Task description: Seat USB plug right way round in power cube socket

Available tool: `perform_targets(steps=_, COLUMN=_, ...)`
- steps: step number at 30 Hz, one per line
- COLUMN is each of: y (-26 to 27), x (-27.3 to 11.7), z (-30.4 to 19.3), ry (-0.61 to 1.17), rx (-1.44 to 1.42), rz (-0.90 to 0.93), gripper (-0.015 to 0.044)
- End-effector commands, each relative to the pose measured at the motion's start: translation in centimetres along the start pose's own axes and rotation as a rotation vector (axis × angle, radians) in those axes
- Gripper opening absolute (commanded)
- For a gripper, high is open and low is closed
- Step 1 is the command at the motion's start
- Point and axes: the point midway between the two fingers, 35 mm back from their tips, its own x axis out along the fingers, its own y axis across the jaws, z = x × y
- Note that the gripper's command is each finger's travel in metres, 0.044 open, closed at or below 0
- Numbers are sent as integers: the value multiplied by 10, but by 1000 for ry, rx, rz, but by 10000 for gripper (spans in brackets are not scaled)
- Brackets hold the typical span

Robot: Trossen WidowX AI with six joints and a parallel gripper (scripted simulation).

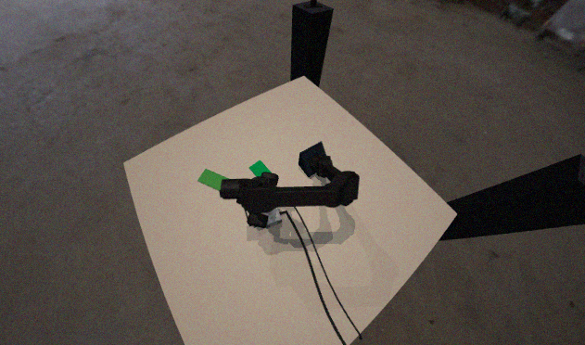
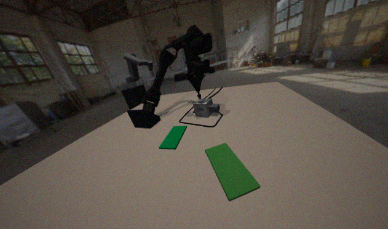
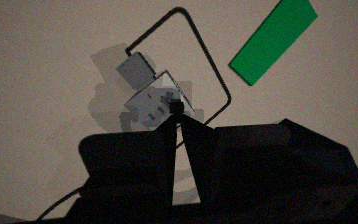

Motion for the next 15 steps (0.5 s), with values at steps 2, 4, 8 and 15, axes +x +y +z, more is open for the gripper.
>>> perform_targets(steps=2, y=0, x=0, z=0, ry=0, rx=129, rz=0, gripper=0)
perform_targets(steps=4, y=0, x=0, z=0, ry=0, rx=182, rz=0, gripper=0)
perform_targets(steps=8, y=0, x=0, z=0, ry=0, rx=286, rz=0, gripper=0)
perform_targets(steps=15, y=0, x=0, z=0, ry=0, rx=470, rz=0, gripper=0)
